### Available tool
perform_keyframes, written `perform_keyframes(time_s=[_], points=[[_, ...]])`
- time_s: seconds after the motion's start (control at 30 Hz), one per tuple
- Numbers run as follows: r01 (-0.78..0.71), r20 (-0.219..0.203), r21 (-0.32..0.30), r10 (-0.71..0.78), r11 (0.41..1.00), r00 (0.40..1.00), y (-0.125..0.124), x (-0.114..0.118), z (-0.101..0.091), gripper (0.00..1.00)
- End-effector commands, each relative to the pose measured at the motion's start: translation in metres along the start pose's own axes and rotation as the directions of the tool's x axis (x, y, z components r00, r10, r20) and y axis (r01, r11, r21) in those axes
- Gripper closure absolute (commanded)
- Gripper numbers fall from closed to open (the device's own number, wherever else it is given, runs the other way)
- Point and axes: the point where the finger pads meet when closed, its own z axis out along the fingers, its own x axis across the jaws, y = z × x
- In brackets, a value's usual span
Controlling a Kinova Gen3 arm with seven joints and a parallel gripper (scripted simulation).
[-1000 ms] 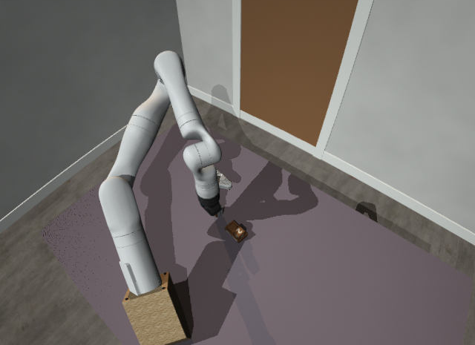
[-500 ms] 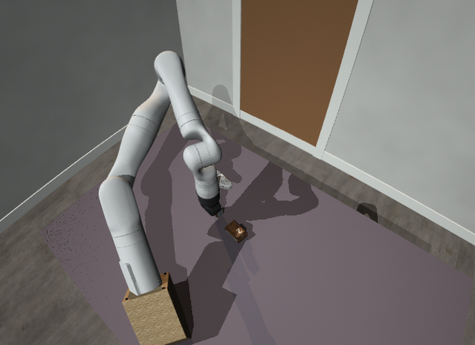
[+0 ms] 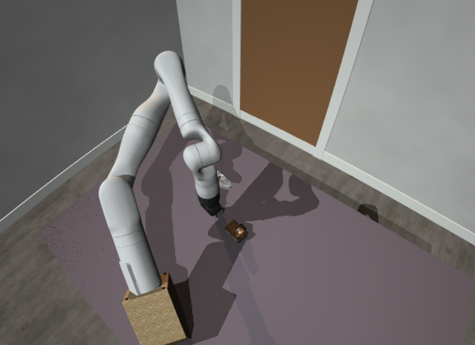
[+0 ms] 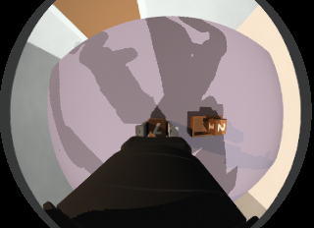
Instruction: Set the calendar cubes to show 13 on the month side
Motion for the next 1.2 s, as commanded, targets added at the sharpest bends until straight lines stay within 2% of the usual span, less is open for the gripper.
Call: perform_keyframes(time_s=[0.0, 1.17], points=[[0.0, -0.001, 0.001, 0.0, 1.0, 1.0, -0.0003, 0.0002, -0.0002, 0.4], [0.0, -0.001, 0.001, 0.0, 1.0, 1.0, -0.0003, 0.0002, 0.0037, 0.4]])
